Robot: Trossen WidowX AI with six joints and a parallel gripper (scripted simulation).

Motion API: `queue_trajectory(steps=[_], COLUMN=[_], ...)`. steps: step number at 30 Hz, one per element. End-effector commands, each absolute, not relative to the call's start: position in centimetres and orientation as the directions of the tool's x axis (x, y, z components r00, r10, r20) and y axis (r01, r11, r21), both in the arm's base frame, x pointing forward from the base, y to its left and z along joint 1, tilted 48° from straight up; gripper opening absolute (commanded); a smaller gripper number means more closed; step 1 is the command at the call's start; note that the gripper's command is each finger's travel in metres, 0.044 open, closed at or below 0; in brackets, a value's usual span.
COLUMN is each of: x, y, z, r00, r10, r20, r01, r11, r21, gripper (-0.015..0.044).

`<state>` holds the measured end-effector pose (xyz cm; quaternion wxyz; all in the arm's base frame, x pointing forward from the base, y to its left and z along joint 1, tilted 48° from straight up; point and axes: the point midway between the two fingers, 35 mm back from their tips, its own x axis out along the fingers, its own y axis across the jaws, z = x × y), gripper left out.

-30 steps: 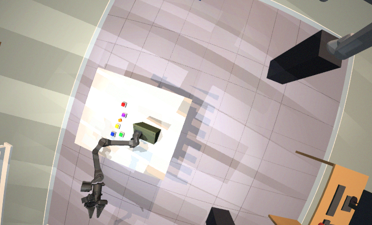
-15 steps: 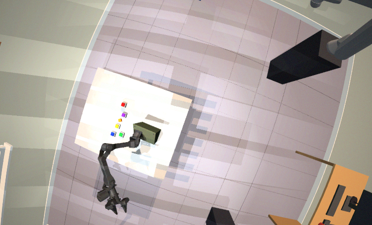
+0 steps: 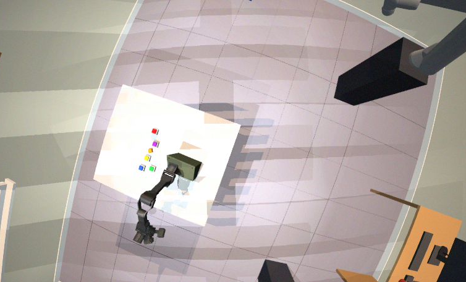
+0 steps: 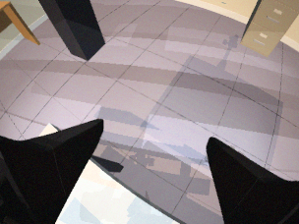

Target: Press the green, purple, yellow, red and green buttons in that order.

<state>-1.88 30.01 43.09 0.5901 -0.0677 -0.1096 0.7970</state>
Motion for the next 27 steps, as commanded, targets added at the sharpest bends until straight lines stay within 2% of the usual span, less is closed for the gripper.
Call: queue_trajectory(steps=[1,8,14,21,27], x=[3.5,12.8,19.4,23.2,23.2], y=[31.6,30.3,25.5,17.4,10.8], z=[37.8,28.9,21.5,14.4,10.1], r00=[-0.17,0.011,0.095,0.104,0.089], r10=[0.975,0.921,0.822,0.731,0.722], r20=[-0.141,-0.391,-0.561,-0.674,-0.686], r01=[-0.973,-0.993,-0.886,-0.558,-0.14], r11=[-0.189,0.055,0.326,0.604,0.691], r21=[-0.135,0.1,0.328,0.569,0.709], gripper=[0.04,0.04,0.04,0.04,0.04])
